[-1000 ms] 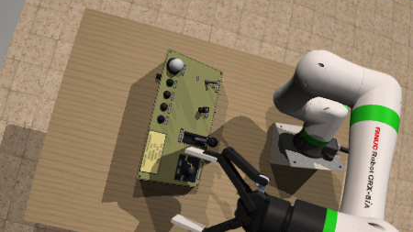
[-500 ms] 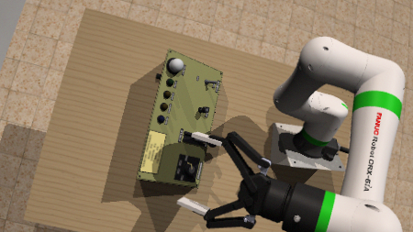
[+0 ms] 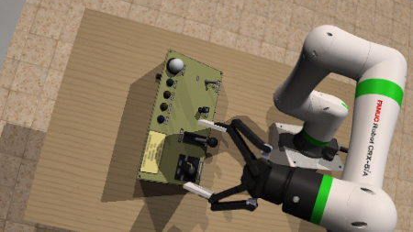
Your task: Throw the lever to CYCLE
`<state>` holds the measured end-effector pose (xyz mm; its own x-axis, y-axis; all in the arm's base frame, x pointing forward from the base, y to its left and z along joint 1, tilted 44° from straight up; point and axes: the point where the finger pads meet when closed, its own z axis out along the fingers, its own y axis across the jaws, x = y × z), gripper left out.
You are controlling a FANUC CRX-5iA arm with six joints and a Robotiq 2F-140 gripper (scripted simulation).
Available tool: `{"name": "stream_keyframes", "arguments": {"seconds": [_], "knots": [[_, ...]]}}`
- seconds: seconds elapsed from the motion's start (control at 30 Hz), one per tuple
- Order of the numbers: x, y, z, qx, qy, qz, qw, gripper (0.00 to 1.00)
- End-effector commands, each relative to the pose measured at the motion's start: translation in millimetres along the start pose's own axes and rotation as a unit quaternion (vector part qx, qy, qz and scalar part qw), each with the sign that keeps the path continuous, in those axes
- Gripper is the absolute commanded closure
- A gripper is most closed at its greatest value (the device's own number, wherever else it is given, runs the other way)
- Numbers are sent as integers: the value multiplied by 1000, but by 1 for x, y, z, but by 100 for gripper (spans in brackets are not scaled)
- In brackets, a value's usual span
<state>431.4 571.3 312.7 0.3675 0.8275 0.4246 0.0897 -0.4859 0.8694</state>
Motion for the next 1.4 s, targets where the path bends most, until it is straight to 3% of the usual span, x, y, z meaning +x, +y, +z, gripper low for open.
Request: {"name": "stream_keyframes", "arguments": {"seconds": [0.0,0.17,0.23,0.6,0.67,1.03,1.1,1.37], "knots": [[-1,1,0,1,2,1,1000,0],[-1,1,0,1,2,1,1000,0],[-43,21,10,-1,-11,4,1000,0],[-43,21,10,-1,-11,4,1000,0],[-88,38,20,-1,-25,6,1000,0],[-88,38,20,-1,-25,6,1000,0],[-133,53,29,1,-37,9,999,0],[-133,53,29,1,-37,9,999,0]]}}
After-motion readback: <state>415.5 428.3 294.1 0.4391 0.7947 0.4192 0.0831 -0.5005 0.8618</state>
